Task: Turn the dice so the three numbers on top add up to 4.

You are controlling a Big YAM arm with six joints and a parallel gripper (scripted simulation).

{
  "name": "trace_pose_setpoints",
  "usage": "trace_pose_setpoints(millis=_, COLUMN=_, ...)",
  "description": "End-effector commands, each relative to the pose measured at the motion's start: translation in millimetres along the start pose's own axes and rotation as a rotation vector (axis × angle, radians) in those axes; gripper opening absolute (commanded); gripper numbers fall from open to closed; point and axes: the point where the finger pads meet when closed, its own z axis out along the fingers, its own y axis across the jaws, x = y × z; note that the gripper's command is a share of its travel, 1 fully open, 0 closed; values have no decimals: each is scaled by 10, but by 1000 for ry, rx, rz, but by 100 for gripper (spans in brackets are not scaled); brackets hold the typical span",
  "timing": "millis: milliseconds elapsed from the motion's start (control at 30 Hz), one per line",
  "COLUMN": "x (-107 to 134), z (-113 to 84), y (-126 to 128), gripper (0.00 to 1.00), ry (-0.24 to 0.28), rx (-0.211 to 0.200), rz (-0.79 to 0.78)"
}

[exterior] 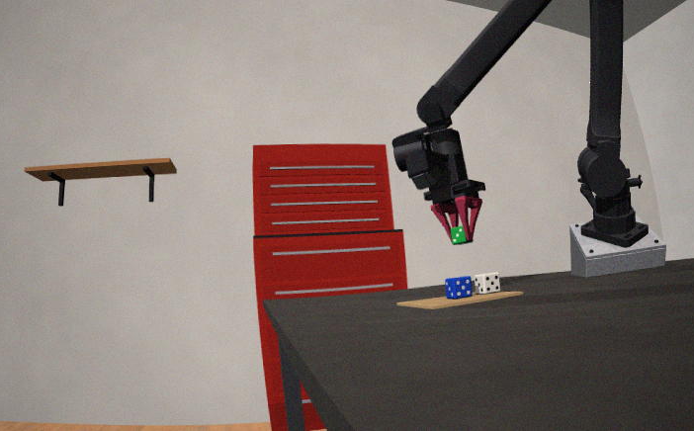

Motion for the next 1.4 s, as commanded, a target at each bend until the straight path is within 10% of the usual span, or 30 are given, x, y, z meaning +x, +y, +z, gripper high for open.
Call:
trace_pose_setpoints(millis=0, x=-652, z=-339, y=-211, gripper=26, ry=-36, rx=91, rz=108)
trace_pose_setpoints(millis=500, x=-1886, z=-399, y=347, gripper=26, ry=-81, rx=62, rz=476)
trace_pose_setpoints(millis=1100, x=-1923, z=-411, y=303, gripper=26, ry=-101, rx=70, rz=489)
trace_pose_setpoints(millis=1367, x=-1650, z=-38, y=295, gripper=26, ry=-38, rx=42, rz=539)
